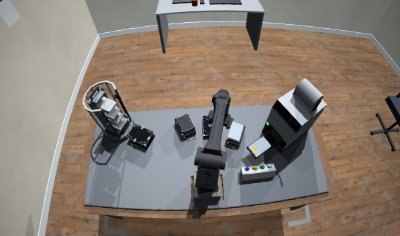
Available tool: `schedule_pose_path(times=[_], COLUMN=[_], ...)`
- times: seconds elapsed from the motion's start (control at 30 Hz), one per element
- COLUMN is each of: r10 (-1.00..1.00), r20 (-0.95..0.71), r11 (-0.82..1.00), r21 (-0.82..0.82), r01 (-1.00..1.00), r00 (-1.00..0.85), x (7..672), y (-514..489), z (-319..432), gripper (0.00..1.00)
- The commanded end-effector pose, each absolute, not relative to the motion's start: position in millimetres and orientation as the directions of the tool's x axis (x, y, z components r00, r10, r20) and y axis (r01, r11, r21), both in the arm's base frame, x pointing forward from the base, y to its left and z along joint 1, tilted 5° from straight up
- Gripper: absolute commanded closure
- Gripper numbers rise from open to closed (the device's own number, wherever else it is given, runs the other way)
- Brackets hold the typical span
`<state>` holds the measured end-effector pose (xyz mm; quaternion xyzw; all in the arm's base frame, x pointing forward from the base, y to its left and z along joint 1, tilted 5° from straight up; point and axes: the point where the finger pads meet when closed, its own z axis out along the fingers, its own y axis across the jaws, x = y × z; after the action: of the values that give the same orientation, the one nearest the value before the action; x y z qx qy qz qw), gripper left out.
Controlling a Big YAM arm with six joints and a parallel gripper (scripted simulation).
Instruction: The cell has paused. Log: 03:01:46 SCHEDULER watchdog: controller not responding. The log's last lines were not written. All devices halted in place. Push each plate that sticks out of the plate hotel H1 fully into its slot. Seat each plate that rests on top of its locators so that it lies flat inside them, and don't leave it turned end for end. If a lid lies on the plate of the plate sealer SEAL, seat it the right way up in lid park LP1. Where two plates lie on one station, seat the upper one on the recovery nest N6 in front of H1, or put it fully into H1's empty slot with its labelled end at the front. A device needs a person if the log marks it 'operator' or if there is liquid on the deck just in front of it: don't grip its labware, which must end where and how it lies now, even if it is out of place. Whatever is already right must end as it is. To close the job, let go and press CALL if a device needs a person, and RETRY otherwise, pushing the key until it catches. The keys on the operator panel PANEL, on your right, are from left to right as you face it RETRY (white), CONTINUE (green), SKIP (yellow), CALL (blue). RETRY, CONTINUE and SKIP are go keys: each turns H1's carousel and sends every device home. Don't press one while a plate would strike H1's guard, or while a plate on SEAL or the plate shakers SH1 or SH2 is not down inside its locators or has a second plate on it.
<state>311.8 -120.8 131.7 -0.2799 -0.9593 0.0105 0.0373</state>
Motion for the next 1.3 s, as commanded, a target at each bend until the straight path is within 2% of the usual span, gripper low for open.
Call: schedule_pose_path(times=[0.0,0.67,1.0,1.27], r10=[0.524,0.524,0.788,0.846], r20=[0.009,0.009,-0.007,-0.012], r11=[0.852,0.851,0.615,0.532], r21=[-0.027,-0.037,-0.045,-0.047], r01=[0.523,0.523,0.787,0.845], r00=[-0.852,-0.852,-0.616,-0.533], x=[336.1,336.5,320.4,310.9], y=[-141.3,-204.2,-236.5,-255.4], z=[146.2,145.3,146.3,146.9], gripper=[0.0,0.0,0.0,0.0])
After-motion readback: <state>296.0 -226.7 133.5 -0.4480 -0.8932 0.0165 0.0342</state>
